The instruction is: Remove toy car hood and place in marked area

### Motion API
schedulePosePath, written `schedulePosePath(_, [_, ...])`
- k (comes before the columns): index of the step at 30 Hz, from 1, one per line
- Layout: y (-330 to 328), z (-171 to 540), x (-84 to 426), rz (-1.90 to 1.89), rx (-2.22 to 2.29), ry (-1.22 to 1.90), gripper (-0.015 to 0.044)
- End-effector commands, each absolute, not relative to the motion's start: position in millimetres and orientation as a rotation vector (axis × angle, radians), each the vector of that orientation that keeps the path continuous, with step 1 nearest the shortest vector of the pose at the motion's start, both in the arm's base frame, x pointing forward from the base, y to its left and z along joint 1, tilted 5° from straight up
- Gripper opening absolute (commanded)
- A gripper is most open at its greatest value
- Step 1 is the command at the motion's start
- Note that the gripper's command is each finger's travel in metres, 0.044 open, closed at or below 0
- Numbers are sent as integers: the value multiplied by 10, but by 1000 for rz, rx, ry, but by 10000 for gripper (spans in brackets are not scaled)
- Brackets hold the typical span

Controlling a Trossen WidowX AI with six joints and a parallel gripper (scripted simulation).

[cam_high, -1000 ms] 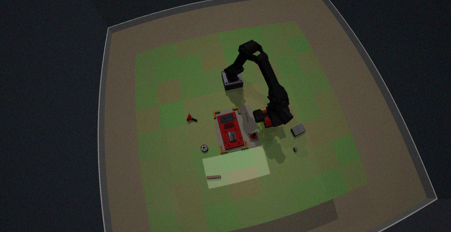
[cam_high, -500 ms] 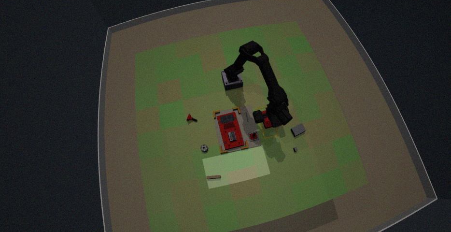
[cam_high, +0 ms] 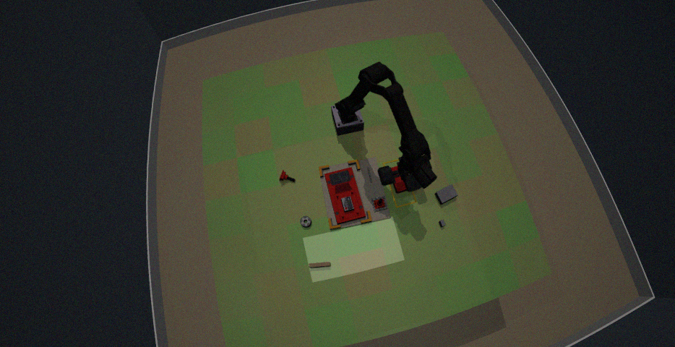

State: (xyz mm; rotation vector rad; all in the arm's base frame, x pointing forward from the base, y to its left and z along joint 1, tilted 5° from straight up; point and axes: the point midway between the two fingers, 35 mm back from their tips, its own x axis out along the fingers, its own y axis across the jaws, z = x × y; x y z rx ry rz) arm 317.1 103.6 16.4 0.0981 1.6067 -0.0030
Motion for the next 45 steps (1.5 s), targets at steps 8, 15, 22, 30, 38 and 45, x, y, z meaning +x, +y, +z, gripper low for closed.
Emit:
schedulePosePath(8, [1046, 79, 3161, -5, 106, 1606, 0])
schedulePosePath(15, [1048, 25, 3153, -5, 106, 1607, 0])
schedulePosePath(22, [1050, -1, 3151, -5, 106, 1607, 0])
schedulePosePath(30, [1053, -39, 3150, -5, 106, 1607, 0])
schedulePosePath(38, [1056, -79, 3149, -5, 106, 1607, 0])
schedulePosePath(45, [1058, -113, 3148, -5, 106, 1607, 0])
